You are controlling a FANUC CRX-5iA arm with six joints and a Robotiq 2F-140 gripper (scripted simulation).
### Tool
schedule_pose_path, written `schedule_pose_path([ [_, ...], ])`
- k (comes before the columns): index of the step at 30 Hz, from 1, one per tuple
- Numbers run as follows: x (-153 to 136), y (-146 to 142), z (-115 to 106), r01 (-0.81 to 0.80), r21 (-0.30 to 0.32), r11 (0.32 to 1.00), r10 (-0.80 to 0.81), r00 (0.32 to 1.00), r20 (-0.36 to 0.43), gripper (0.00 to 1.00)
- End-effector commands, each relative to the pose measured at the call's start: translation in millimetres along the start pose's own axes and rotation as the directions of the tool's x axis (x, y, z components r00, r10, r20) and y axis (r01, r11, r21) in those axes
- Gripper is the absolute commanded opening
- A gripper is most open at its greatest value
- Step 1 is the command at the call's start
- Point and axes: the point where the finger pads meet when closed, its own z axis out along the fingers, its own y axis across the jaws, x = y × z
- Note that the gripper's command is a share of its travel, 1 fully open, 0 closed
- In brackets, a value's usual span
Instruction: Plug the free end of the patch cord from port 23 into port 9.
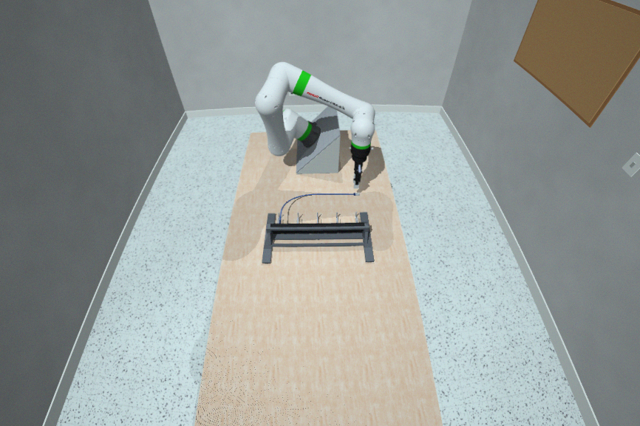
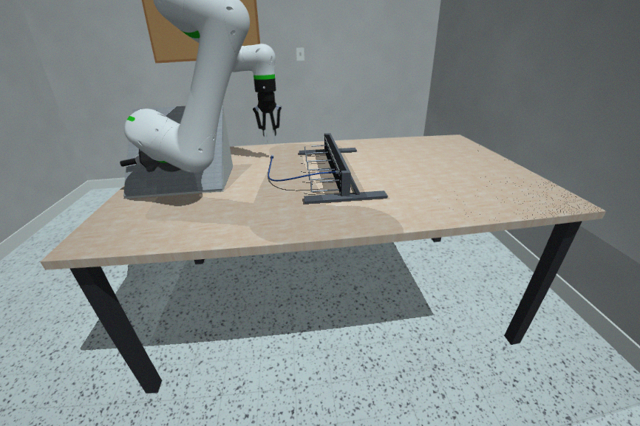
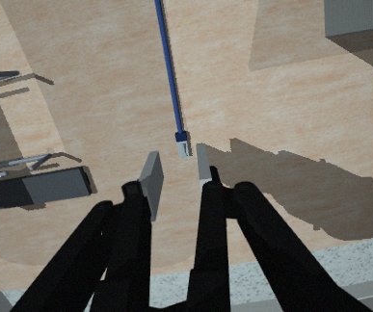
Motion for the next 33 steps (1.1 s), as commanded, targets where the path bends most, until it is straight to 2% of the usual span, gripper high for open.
schedule_pose_path([
  [1,0,0,2,0.0,0.0,1.0,0.0,1.0,0.0,0.22],
  [12,0,0,12,0.0,0.0,1.0,0.0,1.0,0.0,0.22],
  [33,0,0,49,0.0,0.0,1.0,0.0,1.0,0.0,0.22],
])
